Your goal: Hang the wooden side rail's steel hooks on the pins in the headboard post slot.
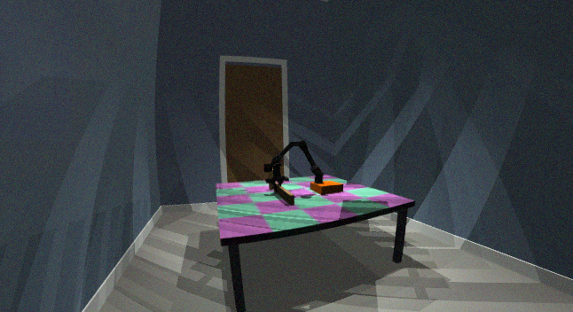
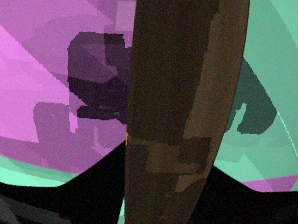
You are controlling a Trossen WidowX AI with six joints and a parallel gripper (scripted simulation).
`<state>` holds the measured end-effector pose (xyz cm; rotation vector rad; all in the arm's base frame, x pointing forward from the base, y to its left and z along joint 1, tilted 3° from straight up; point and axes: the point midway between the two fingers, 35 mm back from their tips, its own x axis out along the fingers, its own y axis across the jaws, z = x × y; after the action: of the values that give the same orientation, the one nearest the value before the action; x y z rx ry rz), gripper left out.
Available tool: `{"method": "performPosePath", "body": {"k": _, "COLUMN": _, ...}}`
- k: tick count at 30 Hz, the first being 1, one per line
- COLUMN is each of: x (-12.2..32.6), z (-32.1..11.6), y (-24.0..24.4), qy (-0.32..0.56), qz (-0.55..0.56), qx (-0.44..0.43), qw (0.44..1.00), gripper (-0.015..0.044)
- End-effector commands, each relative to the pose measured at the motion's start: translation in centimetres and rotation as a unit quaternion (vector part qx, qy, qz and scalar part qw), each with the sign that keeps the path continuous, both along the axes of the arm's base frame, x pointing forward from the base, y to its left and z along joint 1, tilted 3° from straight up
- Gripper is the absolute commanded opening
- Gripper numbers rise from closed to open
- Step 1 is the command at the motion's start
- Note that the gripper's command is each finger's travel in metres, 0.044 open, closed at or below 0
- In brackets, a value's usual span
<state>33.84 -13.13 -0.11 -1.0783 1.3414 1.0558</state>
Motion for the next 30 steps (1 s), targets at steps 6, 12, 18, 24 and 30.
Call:
{"method": "performPosePath", "body": {"k": 6, "x": 0.30, "z": 0.86, "y": -0.06, "qy": -0.008, "qz": 0.006, "qx": -0.002, "qw": 1.000, "gripper": 0.0000}}
{"method": "performPosePath", "body": {"k": 12, "x": 0.30, "z": 0.96, "y": -0.05, "qy": -0.008, "qz": 0.006, "qx": -0.002, "qw": 1.000, "gripper": 0.0000}}
{"method": "performPosePath", "body": {"k": 18, "x": 0.30, "z": 1.06, "y": -0.05, "qy": -0.008, "qz": 0.006, "qx": -0.002, "qw": 1.000, "gripper": 0.0000}}
{"method": "performPosePath", "body": {"k": 24, "x": 0.30, "z": 1.16, "y": -0.04, "qy": -0.008, "qz": 0.006, "qx": -0.002, "qw": 1.000, "gripper": 0.0000}}
{"method": "performPosePath", "body": {"k": 30, "x": 0.30, "z": 1.26, "y": -0.04, "qy": -0.008, "qz": 0.006, "qx": -0.002, "qw": 1.000, "gripper": 0.0000}}
